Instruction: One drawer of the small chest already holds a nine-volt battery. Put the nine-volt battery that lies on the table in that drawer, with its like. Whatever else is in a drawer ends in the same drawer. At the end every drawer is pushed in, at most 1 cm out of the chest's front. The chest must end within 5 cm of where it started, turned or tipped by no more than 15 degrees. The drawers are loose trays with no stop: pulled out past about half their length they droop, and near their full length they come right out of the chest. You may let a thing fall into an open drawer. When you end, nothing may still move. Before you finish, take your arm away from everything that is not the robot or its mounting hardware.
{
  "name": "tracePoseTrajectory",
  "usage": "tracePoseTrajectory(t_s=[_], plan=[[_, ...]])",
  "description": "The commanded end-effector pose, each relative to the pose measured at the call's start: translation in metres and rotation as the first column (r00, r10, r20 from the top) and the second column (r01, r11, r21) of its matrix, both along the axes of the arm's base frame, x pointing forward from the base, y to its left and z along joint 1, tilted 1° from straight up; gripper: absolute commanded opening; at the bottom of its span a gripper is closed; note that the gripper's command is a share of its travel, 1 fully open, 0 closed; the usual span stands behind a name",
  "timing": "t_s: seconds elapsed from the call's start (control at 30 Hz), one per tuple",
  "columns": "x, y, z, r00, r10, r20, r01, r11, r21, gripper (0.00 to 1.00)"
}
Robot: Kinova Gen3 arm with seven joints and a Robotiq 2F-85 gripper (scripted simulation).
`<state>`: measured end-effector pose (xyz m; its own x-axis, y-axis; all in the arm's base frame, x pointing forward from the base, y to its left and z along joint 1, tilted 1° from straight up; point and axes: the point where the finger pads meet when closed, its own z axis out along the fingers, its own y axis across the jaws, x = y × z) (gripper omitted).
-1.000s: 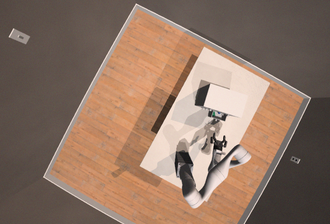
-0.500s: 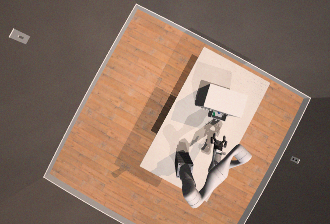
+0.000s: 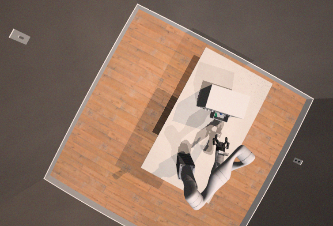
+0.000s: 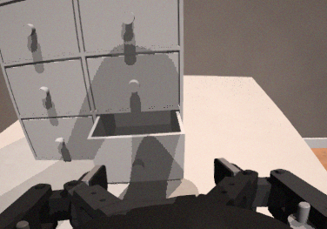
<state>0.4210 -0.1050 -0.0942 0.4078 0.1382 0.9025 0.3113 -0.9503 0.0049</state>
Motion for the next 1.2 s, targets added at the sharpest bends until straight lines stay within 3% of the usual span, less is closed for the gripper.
tracePoseTrajectory(t_s=[0.0, 0.67, 1.17], plan=[[0.0035, 0.0013, 0.0051, 1.000, 0.005, -0.006, -0.005, 1.000, -0.008, 1.00], [0.0035, 0.0014, 0.0094, 0.992, 0.001, -0.129, -0.007, 0.999, -0.048, 1.00], [0.0034, 0.0014, 0.0141, 0.965, -0.010, -0.264, -0.015, 0.996, -0.092, 1.00]])
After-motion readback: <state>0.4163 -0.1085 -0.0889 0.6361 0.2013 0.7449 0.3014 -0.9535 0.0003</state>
